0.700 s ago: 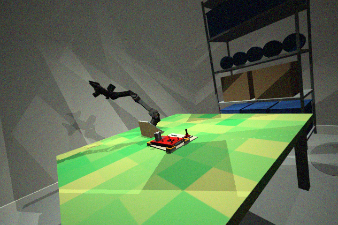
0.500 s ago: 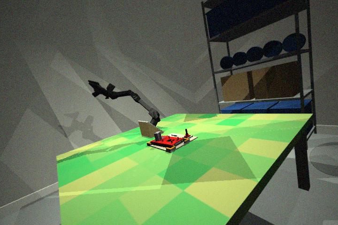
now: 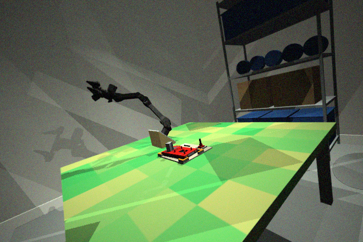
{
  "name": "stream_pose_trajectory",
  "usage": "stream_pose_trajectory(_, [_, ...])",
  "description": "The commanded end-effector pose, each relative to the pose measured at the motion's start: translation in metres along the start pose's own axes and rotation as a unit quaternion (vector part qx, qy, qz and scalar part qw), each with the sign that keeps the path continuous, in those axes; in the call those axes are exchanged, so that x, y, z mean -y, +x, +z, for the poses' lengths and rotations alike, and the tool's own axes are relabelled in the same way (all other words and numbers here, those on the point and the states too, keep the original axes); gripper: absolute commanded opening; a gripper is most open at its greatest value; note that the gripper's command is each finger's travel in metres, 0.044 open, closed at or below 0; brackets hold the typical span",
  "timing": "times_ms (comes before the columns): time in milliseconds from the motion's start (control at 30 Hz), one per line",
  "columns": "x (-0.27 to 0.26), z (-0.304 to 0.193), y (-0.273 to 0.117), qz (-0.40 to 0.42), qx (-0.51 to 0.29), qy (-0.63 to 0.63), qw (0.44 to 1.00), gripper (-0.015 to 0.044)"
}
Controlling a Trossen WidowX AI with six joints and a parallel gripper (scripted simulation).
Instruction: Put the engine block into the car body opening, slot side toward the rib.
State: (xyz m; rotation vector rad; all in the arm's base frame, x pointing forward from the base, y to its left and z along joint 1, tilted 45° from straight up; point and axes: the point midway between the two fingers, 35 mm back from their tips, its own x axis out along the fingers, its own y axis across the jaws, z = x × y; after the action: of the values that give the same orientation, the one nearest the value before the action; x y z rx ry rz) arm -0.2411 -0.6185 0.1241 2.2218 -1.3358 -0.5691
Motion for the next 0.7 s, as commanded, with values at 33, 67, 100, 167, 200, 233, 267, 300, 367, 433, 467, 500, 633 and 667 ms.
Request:
stream_pose_trajectory(33, [0.018, -0.008, 0.017, -0.021, 0.005, -0.036, 0.999, 0.044])
stream_pose_trajectory(67, [0.024, -0.01, 0.022, -0.028, 0.006, -0.044, 0.999, 0.044])
stream_pose_trajectory(100, [0.029, -0.013, 0.026, -0.034, 0.006, -0.052, 0.998, 0.044])
stream_pose_trajectory(167, [0.04, -0.017, 0.035, -0.046, 0.007, -0.069, 0.996, 0.044])
stream_pose_trajectory(200, [0.046, -0.019, 0.039, -0.053, 0.007, -0.078, 0.996, 0.044])
stream_pose_trajectory(233, [0.051, -0.022, 0.043, -0.059, 0.007, -0.087, 0.994, 0.044])
stream_pose_trajectory(267, [0.057, -0.024, 0.047, -0.066, 0.006, -0.095, 0.993, 0.044])
stream_pose_trajectory(300, [0.063, -0.026, 0.051, -0.072, 0.006, -0.104, 0.992, 0.044])
stream_pose_trajectory(367, [0.074, -0.031, 0.058, -0.085, 0.005, -0.122, 0.989, 0.044])
stream_pose_trajectory(433, [0.086, -0.036, 0.066, -0.099, 0.004, -0.14, 0.985, 0.044])
stream_pose_trajectory(467, [0.092, -0.039, 0.069, -0.105, 0.003, -0.149, 0.983, 0.044])
stream_pose_trajectory(500, [0.098, -0.041, 0.072, -0.112, 0.002, -0.158, 0.981, 0.044])
stream_pose_trajectory(633, [0.122, -0.052, 0.084, -0.139, -0.003, -0.195, 0.971, 0.044])
stream_pose_trajectory(667, [0.129, -0.054, 0.087, -0.147, -0.005, -0.203, 0.968, 0.044])
